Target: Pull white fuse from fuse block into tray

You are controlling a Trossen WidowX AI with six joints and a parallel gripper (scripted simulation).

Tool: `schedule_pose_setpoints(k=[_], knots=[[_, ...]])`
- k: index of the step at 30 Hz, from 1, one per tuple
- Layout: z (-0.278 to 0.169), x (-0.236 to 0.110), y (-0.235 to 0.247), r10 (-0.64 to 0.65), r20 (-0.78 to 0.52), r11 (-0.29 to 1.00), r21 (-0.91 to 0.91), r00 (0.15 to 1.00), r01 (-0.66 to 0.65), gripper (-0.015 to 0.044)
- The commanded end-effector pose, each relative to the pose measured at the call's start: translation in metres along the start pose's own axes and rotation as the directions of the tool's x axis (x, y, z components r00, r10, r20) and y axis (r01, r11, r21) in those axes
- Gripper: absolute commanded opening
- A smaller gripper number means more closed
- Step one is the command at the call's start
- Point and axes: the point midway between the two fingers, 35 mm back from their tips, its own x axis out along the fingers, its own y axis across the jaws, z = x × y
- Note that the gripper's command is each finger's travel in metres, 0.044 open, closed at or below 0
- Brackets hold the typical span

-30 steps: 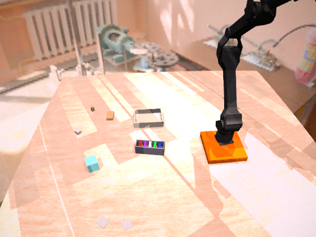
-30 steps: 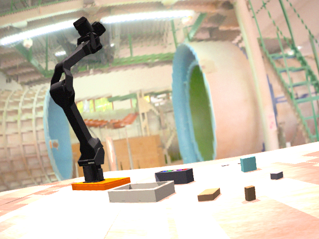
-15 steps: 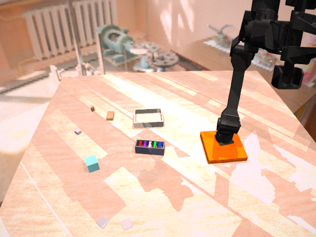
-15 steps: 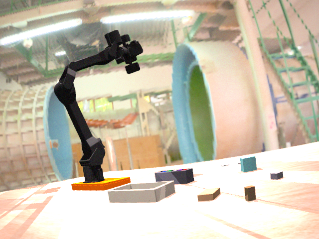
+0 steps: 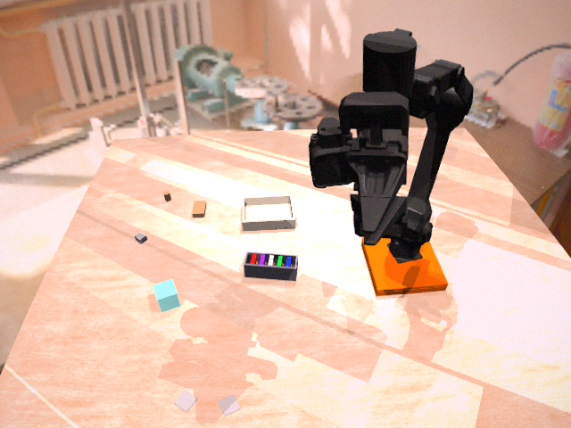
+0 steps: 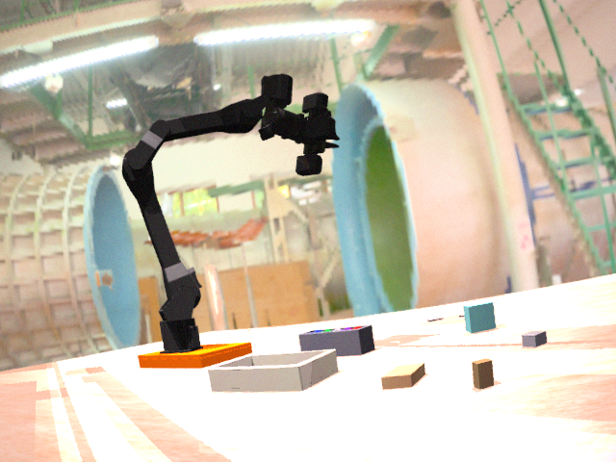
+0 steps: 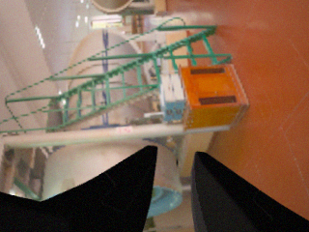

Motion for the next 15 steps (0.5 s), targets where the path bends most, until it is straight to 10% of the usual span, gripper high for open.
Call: schedule_pose_setpoints(k=[1,15], knots=[[0.061,0.005,-0.048,-0.159,0.161,0.982,0.125,0.974,0.14,0.0071],[0.199,-0.053,-0.181,-0.58,0.402,0.766,0.564,0.709,0.307,0.0071]])
